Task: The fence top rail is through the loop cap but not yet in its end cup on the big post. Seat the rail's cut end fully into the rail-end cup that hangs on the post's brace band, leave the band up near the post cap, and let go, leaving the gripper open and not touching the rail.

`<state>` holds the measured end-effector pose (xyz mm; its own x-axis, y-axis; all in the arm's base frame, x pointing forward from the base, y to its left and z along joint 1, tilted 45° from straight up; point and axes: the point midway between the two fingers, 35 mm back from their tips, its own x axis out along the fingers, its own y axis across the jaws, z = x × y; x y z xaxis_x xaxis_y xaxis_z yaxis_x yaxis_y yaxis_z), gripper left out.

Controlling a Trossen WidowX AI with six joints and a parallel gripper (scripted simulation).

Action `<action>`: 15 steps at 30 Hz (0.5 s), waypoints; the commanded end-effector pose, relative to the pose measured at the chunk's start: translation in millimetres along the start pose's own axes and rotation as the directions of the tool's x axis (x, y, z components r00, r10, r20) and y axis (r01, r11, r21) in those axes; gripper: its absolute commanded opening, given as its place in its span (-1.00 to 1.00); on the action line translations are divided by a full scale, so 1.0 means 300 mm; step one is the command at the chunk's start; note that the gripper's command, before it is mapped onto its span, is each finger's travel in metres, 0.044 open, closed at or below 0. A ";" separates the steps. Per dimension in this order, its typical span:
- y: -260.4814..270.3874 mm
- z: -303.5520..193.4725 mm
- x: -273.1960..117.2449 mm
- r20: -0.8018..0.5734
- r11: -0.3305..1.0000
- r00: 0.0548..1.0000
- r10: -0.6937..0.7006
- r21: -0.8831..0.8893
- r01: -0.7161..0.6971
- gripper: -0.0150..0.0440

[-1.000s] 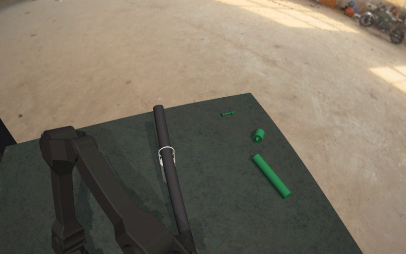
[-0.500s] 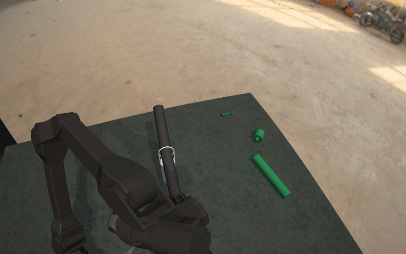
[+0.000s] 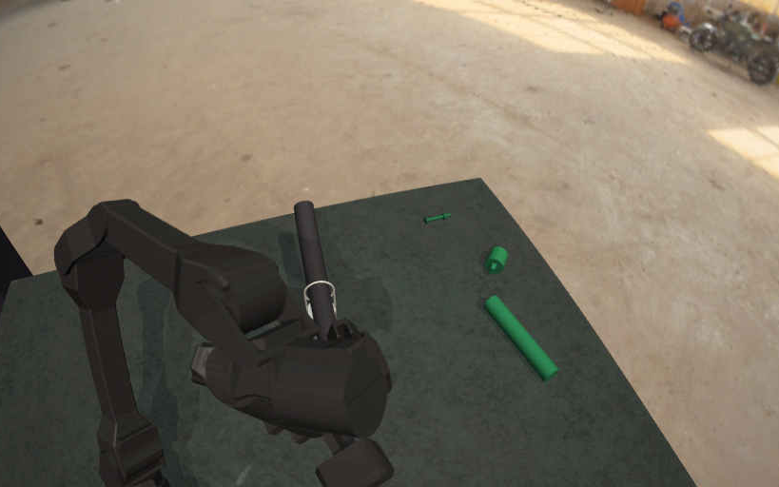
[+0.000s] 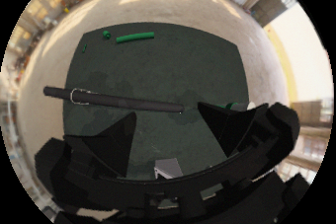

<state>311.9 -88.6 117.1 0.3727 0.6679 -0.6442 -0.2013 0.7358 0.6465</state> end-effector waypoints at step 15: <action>0.130 -0.070 0.245 -0.448 0.236 0.891 0.070 -0.861 -0.451 1.00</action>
<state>312.6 -26.0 94.7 0.0385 0.7136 -0.6995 -0.9237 0.2925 0.2476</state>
